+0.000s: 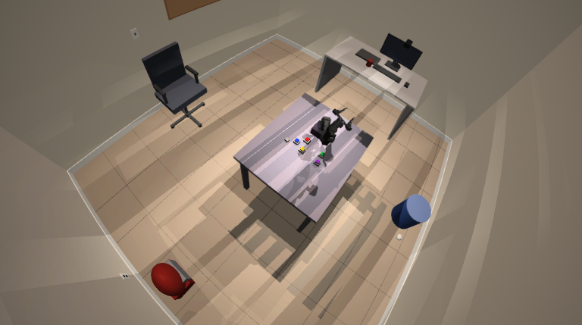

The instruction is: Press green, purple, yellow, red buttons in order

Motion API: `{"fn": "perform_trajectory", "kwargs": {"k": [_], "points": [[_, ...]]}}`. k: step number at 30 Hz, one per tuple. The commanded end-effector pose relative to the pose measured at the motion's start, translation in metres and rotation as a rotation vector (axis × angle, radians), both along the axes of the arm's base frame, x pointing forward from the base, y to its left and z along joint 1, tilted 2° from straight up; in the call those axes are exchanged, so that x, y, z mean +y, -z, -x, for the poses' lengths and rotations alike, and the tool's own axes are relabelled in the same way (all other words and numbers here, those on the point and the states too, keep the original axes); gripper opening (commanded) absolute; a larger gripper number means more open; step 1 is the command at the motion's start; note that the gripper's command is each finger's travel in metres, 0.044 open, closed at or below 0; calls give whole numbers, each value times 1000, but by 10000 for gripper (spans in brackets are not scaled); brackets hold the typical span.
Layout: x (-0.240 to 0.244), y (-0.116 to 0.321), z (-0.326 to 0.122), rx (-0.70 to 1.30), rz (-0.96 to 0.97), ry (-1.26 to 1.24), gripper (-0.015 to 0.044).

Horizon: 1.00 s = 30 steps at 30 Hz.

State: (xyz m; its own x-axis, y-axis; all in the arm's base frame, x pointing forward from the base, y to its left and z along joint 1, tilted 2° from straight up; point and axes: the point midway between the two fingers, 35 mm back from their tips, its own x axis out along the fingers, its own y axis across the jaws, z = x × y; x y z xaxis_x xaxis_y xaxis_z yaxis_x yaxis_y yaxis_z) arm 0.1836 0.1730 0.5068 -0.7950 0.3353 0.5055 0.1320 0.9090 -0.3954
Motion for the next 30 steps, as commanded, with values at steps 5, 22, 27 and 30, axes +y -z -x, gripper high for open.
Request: {"fn": "perform_trajectory", "kwargs": {"k": [5, 22, 27, 30], "points": [[0, -17, 71, -50, 84, -292, 400], [-166, -22, 252, -573, 456, -1317, 400], [-245, -3, 250, -871, 564, -1542, 400], [-289, 14, 232, -1075, 611, -1633, 400]]}}
